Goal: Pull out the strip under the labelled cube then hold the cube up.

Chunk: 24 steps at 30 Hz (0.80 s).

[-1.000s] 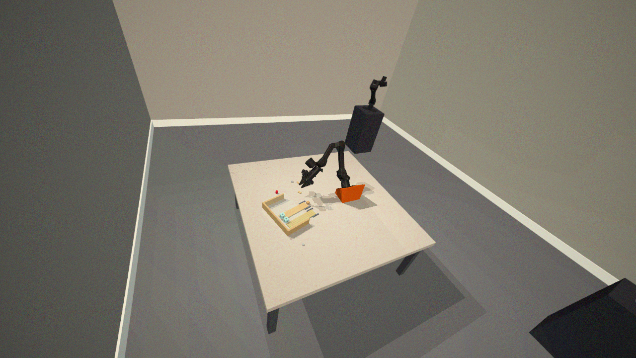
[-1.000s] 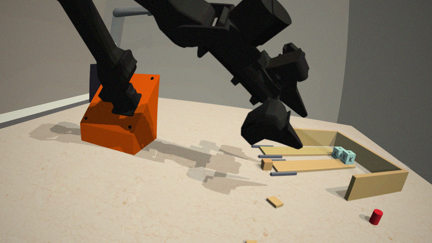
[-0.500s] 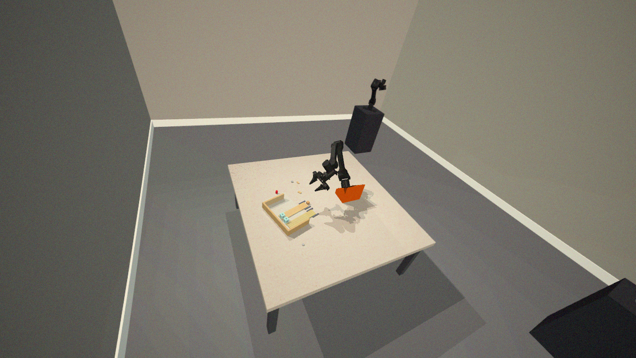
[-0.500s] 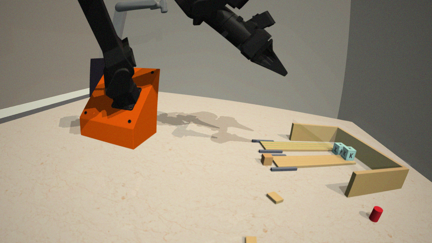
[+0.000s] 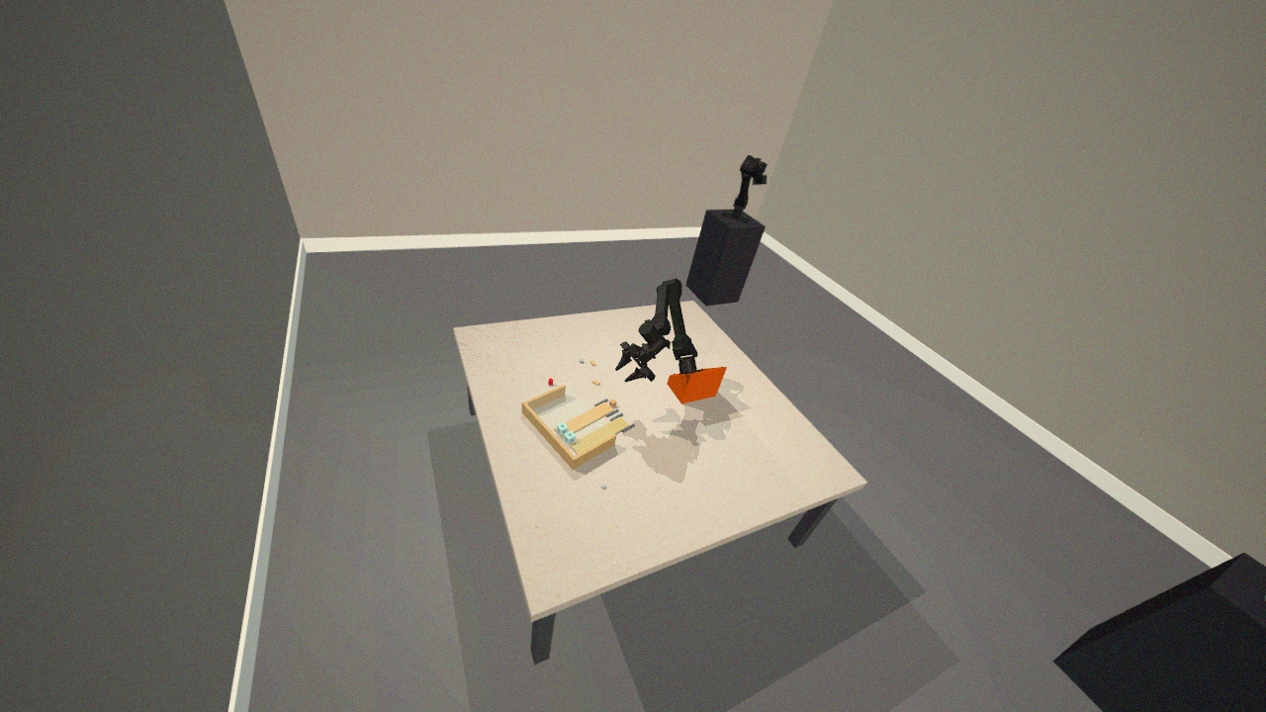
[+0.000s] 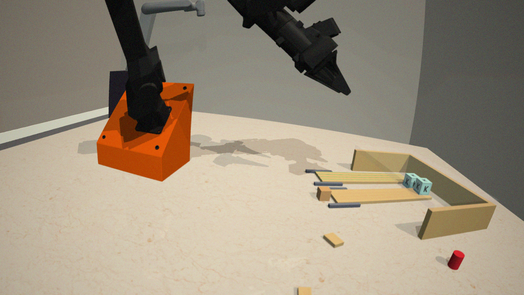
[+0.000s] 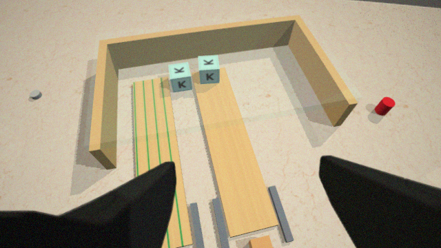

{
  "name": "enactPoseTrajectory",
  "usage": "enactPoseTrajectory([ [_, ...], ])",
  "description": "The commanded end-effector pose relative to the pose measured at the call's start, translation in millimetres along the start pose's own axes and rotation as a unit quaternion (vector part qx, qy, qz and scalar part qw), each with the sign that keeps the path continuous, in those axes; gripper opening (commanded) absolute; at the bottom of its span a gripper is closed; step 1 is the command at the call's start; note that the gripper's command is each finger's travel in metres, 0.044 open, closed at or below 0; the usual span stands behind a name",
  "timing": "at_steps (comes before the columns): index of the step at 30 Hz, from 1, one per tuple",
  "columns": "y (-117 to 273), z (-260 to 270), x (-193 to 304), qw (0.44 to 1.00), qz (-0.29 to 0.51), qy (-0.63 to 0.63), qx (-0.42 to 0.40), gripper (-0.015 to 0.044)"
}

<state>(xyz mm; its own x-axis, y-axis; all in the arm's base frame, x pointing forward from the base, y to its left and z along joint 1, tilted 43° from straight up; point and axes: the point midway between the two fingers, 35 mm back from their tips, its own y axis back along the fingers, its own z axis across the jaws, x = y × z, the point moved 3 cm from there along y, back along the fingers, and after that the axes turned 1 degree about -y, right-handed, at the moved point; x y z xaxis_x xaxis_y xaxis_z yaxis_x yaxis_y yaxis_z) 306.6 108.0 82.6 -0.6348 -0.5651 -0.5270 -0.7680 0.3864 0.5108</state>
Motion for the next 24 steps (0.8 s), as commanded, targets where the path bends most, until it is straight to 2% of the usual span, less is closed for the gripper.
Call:
enactPoseTrajectory([
  [1, -26.2, 0.4, -7.2, 0.997, 0.071, 0.015, -0.007, 0.0216],
  [9, -79.9, -5.5, -2.3, 0.967, 0.249, 0.056, -0.025, 0.0006],
  [16, -115.2, -19.4, 16.3, 0.911, 0.402, 0.079, -0.042, 0.0000],
  [24, -117.9, -21.2, 18.4, 0.904, 0.416, 0.082, -0.043, 0.0000],
])
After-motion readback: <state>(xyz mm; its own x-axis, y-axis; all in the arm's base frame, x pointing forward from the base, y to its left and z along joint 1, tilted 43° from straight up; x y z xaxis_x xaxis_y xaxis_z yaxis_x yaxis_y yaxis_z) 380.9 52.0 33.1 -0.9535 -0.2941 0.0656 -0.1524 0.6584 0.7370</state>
